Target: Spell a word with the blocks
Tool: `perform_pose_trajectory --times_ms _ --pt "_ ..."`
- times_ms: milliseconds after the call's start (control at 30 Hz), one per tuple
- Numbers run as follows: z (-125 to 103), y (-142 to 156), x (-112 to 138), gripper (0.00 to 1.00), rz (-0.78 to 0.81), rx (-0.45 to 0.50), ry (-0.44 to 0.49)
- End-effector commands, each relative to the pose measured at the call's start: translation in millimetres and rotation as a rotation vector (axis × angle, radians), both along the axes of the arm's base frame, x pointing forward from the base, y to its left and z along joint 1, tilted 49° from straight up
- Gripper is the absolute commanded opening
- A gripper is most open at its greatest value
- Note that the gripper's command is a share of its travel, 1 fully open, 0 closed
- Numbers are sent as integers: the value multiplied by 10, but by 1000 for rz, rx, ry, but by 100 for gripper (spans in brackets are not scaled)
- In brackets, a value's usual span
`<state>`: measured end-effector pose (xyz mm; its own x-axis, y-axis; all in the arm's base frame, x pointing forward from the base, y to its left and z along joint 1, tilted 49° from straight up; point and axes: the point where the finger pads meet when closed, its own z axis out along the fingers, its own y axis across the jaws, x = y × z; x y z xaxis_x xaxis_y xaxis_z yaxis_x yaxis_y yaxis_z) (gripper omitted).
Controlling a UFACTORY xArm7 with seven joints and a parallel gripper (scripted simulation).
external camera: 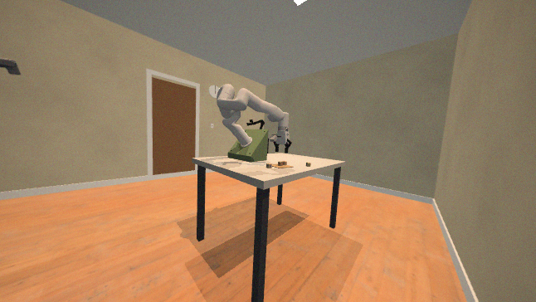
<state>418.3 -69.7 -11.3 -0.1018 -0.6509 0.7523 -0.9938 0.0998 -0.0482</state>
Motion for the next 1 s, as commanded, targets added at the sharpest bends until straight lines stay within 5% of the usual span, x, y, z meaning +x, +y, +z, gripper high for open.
perform_pose_trajectory --times_ms 0,967 --pt "-21 50 65 100 -32 3 -41" --pt "-475 434 711 100 -556 -11 -597"
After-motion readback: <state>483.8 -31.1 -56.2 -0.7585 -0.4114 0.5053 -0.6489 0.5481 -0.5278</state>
